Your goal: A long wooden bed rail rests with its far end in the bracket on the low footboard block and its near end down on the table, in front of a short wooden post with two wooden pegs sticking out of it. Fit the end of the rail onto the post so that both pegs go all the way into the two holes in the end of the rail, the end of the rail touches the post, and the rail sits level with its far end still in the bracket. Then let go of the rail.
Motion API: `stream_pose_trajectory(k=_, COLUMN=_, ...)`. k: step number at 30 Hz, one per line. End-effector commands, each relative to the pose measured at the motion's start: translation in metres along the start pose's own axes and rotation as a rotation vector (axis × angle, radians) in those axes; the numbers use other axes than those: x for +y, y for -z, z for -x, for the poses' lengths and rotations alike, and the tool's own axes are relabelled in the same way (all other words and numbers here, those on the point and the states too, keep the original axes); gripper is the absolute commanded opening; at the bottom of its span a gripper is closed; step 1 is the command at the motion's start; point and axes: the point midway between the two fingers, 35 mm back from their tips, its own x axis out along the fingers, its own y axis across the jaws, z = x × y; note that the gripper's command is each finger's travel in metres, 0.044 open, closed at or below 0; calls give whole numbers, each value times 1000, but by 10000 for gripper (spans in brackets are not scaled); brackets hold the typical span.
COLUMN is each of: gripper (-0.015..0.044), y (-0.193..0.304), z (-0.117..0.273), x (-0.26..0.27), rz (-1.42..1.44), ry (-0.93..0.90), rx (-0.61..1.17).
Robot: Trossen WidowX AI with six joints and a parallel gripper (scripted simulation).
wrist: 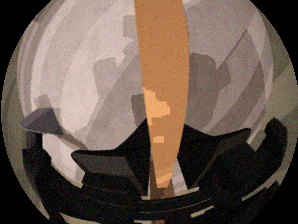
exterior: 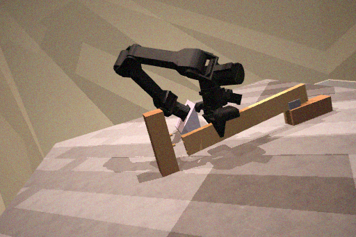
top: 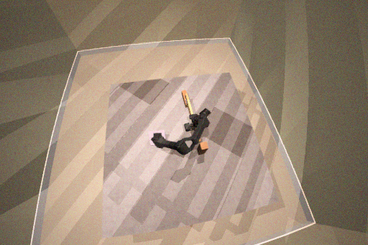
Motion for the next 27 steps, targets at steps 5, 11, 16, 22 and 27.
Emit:
stream_pose_trajectory(k=5, gripper=0, y=-3, z=8, x=-1, rz=-1, ry=7, rx=-14)
stream_pose_trajectory(k=11, gripper=0, y=-3, z=11, x=-1, rz=-1, ry=7, rx=-14)
stream_pose_trajectory(k=16, gripper=0, y=-3, z=14, x=-1, rz=-1, ry=7, rx=-15)
stream_pose_trajectory(k=22, gripper=0, y=-3, z=17, x=-1, rz=-1, ry=7, rx=-15)
stream_pose_trajectory(k=27, gripper=0, y=-3, z=19, x=-1, rz=-1, ry=7, rx=-15)
